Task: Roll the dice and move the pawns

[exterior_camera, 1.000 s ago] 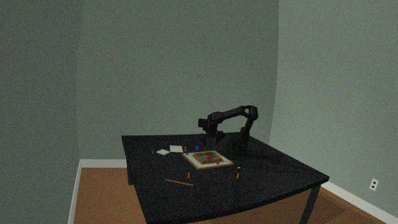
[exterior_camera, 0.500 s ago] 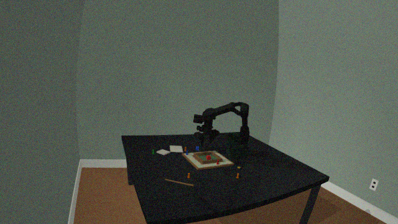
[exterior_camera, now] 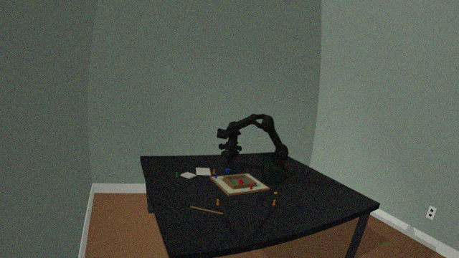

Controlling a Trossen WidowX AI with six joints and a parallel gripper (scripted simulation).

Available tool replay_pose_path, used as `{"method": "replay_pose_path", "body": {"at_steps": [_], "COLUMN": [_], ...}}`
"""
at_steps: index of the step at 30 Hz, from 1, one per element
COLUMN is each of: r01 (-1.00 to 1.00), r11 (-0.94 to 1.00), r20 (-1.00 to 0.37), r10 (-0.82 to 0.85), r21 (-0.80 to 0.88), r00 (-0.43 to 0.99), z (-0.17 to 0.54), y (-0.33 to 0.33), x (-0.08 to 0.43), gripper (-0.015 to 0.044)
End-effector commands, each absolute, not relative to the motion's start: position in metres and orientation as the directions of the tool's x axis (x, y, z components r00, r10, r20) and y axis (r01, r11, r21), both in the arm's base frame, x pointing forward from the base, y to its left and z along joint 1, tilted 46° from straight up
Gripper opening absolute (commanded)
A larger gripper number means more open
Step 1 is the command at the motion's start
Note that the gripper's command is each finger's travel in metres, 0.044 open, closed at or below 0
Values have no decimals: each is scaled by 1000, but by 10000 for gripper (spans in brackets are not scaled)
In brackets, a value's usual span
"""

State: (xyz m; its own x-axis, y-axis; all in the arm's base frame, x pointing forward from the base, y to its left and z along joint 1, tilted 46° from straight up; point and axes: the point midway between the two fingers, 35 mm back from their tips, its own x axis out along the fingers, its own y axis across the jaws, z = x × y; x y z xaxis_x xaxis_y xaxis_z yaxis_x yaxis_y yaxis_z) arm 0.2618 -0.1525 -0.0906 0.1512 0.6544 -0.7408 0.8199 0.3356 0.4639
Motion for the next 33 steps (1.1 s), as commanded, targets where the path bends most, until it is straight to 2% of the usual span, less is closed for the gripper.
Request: {"method": "replay_pose_path", "body": {"at_steps": [1, 6, 33], "r01": [605, 494, 493], "r11": [512, 568, 567], "r20": [-722, -712, -711], "r10": [674, 682, 683], "r21": [610, 659, 660], "r00": [157, 166, 167], "z": [-150, -174, -194], "y": [-180, -189, -170], "x": [241, 231, 241], "gripper": [275, 275, 275]}}
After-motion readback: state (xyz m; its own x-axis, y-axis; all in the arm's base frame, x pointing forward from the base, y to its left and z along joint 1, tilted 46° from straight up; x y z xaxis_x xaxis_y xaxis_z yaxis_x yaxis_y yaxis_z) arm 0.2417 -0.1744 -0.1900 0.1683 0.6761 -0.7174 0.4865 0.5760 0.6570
